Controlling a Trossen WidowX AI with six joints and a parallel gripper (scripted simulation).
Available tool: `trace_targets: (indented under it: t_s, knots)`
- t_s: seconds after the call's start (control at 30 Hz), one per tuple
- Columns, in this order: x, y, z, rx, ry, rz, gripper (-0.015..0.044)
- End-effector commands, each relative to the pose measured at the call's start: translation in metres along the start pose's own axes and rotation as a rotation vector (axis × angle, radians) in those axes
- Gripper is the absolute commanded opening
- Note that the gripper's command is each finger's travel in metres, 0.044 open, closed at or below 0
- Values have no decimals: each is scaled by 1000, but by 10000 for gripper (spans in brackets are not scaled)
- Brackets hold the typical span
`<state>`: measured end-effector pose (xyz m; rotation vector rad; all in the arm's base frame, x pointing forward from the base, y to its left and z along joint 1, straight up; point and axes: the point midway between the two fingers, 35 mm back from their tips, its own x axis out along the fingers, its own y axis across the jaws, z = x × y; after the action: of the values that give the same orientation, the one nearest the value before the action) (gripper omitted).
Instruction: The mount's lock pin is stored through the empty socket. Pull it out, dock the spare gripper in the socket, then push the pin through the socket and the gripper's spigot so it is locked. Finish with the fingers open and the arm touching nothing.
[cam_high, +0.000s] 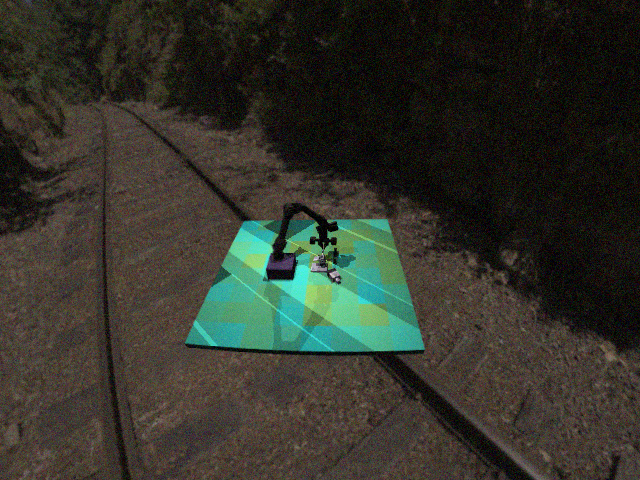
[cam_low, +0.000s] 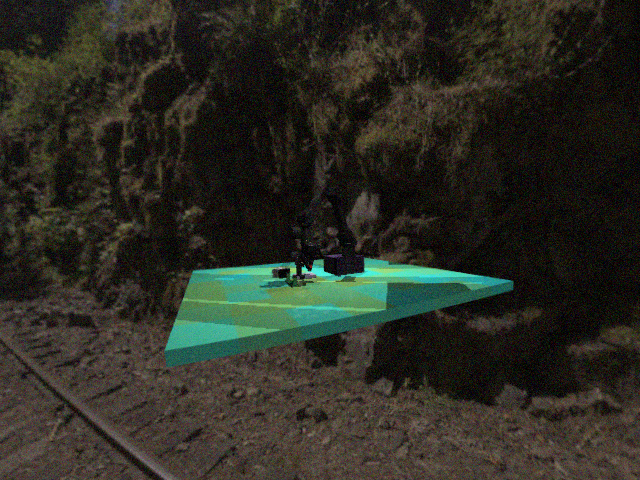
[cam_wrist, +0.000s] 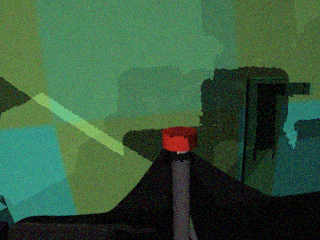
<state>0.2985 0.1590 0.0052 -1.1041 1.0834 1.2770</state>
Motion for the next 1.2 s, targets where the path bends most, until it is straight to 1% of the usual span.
trace_targets:
  t_s: [0.0, 1.17]
  knots:
    - [-2, -2, 4, 4, -1, -3, 0]
    - [-9, -1, 28, 6, 5, 19, 0]
